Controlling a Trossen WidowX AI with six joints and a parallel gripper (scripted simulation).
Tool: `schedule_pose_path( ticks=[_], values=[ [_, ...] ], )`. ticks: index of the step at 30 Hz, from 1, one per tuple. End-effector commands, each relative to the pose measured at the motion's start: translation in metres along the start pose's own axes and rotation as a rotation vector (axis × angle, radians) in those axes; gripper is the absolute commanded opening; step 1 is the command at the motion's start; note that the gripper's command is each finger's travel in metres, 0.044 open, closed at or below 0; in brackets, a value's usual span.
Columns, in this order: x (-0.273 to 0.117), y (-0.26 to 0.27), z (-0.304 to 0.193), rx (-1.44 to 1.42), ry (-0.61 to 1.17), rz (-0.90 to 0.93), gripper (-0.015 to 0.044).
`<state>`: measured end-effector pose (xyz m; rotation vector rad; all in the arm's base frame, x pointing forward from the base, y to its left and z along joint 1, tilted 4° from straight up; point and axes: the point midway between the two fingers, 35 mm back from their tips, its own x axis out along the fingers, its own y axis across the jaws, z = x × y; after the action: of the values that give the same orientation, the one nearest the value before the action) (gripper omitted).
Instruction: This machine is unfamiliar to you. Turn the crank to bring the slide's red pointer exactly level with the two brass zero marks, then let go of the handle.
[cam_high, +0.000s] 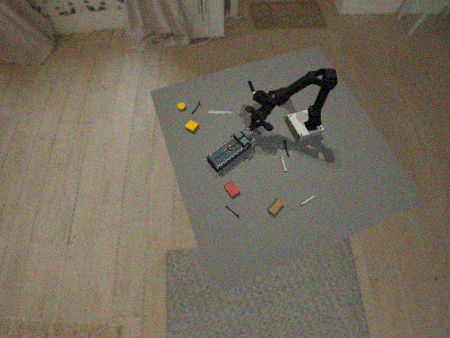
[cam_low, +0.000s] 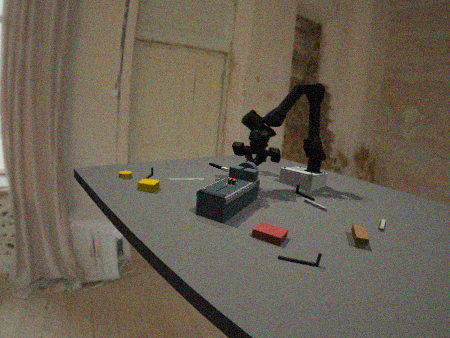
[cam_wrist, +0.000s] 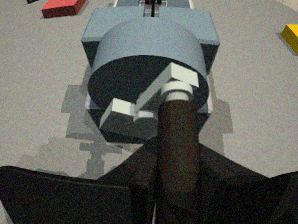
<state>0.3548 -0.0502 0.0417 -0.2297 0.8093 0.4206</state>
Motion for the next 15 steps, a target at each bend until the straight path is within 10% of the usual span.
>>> schedule_pose_path(
  ticks=[1, 15],
  values=[
    [0.0029, -0.0085, -0.003, 0.002, 0.004, -0.017, 0.0],
    [0.0122, -0.0166, -0.0126, 0.001, 0.005, -0.017, 0.0]
  ],
)
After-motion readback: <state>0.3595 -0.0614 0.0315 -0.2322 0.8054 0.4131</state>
